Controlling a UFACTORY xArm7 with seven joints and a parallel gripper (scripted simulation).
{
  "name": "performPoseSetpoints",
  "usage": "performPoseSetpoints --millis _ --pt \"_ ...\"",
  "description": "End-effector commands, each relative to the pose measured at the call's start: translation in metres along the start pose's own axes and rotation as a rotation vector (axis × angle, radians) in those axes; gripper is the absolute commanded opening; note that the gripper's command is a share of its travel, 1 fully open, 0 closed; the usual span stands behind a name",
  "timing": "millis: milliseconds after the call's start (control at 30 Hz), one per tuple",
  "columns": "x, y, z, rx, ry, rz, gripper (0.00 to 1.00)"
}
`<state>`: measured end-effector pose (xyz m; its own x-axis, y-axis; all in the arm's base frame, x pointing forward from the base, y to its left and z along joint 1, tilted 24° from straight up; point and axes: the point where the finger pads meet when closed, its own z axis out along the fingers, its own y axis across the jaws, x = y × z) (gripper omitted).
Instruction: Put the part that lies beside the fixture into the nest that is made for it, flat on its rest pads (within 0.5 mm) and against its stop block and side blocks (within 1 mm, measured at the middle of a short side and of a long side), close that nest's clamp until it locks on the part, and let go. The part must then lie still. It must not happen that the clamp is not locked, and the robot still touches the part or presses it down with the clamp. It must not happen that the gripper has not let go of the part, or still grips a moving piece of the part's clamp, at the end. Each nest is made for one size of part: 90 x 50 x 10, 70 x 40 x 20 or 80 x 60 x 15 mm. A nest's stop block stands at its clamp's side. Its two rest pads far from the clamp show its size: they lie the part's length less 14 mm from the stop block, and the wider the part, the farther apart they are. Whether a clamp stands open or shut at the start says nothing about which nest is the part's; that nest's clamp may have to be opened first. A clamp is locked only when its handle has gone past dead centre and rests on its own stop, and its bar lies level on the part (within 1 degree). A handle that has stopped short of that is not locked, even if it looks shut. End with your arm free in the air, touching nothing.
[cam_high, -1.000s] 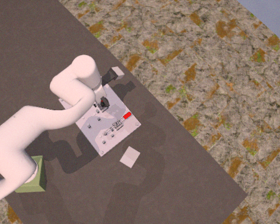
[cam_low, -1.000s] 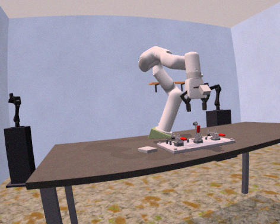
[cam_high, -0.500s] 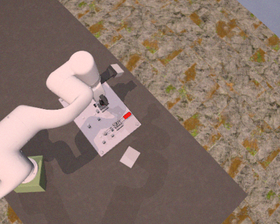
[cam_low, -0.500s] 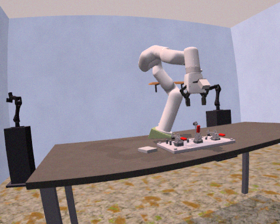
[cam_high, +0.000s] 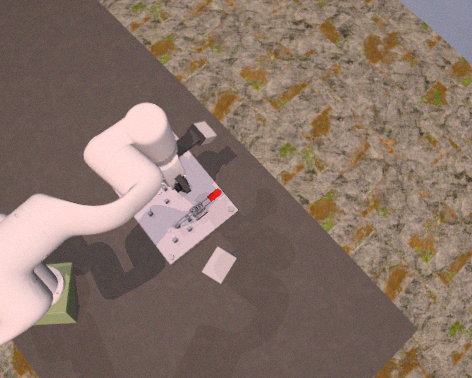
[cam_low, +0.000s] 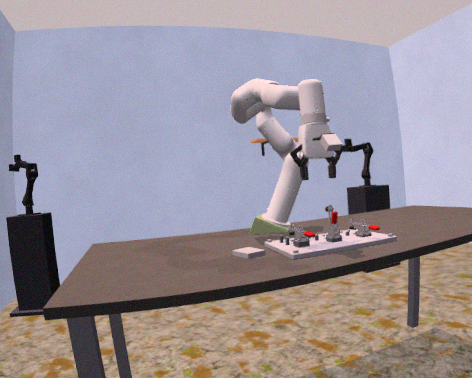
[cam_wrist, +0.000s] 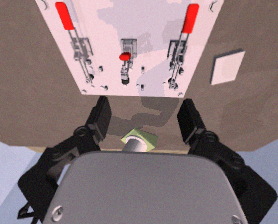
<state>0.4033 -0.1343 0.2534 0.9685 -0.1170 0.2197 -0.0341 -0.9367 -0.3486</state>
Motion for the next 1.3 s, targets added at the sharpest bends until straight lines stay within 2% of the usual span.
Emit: performPoseSetpoints --millis 0,500,567,767,967,1267 --pt "-0.002 0.019 -0.002 0.0 0.004 0.0 1.0" --pt "-0.025 0.133 -0.002 0.0 0.004 0.0 1.0" --pt "-0.025 0.133 -0.002 0.0 0.004 0.0 1.0" --pt "-0.034 0.174 -0.002 0.0 0.004 0.0 1.0" --pt "-0.04 0.203 -0.001 0.0 0.004 0.0 1.0" --pt "-0.043 0.218 -0.001 0.0 0.004 0.0 1.0"
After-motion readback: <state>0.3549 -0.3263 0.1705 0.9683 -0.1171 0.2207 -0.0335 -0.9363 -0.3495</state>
